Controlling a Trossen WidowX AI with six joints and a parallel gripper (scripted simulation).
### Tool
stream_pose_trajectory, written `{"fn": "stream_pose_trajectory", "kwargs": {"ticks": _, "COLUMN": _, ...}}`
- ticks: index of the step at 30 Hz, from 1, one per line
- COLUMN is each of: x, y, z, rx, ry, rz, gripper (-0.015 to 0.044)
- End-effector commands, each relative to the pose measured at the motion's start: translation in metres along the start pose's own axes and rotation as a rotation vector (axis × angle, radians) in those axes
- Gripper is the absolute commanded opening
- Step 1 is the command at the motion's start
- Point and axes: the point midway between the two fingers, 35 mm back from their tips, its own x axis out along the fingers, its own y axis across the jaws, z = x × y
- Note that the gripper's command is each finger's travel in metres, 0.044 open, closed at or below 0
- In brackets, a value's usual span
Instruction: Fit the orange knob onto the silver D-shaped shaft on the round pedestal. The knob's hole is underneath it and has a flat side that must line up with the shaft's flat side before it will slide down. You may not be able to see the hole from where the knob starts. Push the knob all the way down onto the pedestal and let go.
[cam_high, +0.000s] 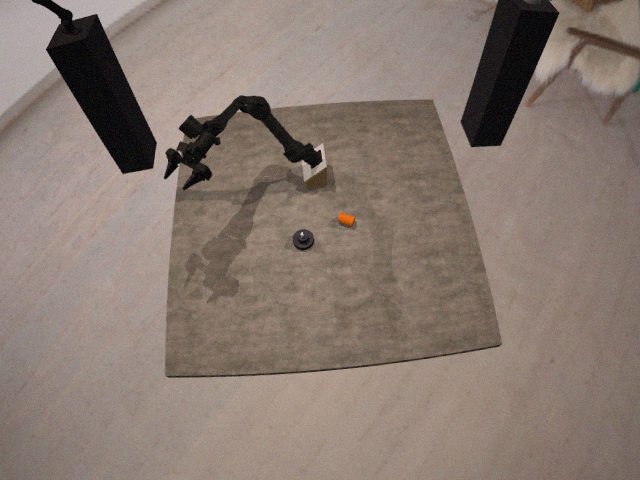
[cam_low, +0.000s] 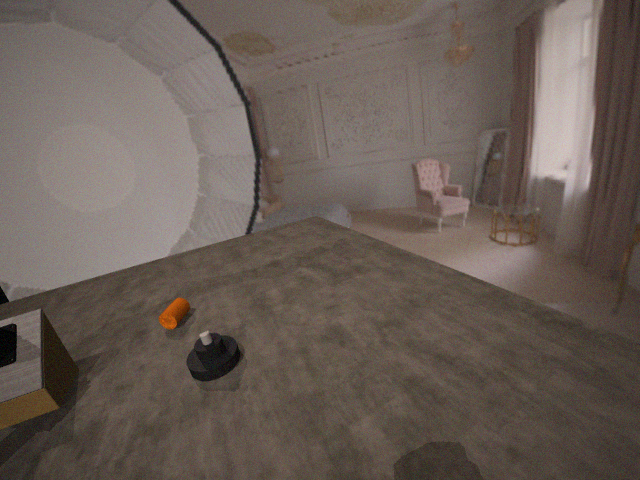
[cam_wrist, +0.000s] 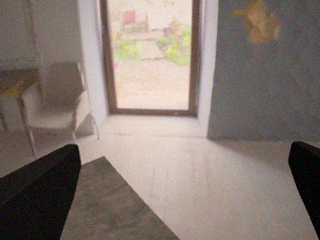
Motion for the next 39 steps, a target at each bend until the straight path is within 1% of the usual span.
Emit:
{"fn": "stream_pose_trajectory", "kwargs": {"ticks": 1, "x": 0.021, "y": 0.067, "z": -0.027, "rx": -0.008, "ry": 0.091, "rz": 0.154, "gripper": 0.044}}
{"fn": "stream_pose_trajectory", "kwargs": {"ticks": 6, "x": 0.03, "y": 0.144, "z": -0.056, "rx": -0.035, "ry": 0.189, "rz": 0.321, "gripper": 0.044}}
{"fn": "stream_pose_trajectory", "kwargs": {"ticks": 10, "x": 0.028, "y": 0.202, "z": -0.082, "rx": -0.084, "ry": 0.278, "rz": 0.443, "gripper": 0.044}}
{"fn": "stream_pose_trajectory", "kwargs": {"ticks": 14, "x": 0.017, "y": 0.258, "z": -0.11, "rx": -0.146, "ry": 0.367, "rz": 0.563, "gripper": 0.044}}
{"fn": "stream_pose_trajectory", "kwargs": {"ticks": 18, "x": -0.005, "y": 0.313, "z": -0.137, "rx": -0.21, "ry": 0.448, "rz": 0.689, "gripper": 0.044}}
{"fn": "stream_pose_trajectory", "kwargs": {"ticks": 23, "x": -0.044, "y": 0.375, "z": -0.173, "rx": -0.302, "ry": 0.549, "rz": 0.846, "gripper": 0.044}}
{"fn": "stream_pose_trajectory", "kwargs": {"ticks": 28, "x": -0.094, "y": 0.423, "z": -0.214, "rx": -0.434, "ry": 0.665, "rz": 0.978, "gripper": 0.044}}
{"fn": "stream_pose_trajectory", "kwargs": {"ticks": 33, "x": -0.151, "y": 0.453, "z": -0.26, "rx": -0.624, "ry": 0.785, "rz": 1.085, "gripper": 0.044}}
{"fn": "stream_pose_trajectory", "kwargs": {"ticks": 39, "x": -0.225, "y": 0.47, "z": -0.318, "rx": -0.941, "ry": 0.922, "rz": 1.182, "gripper": 0.044}}
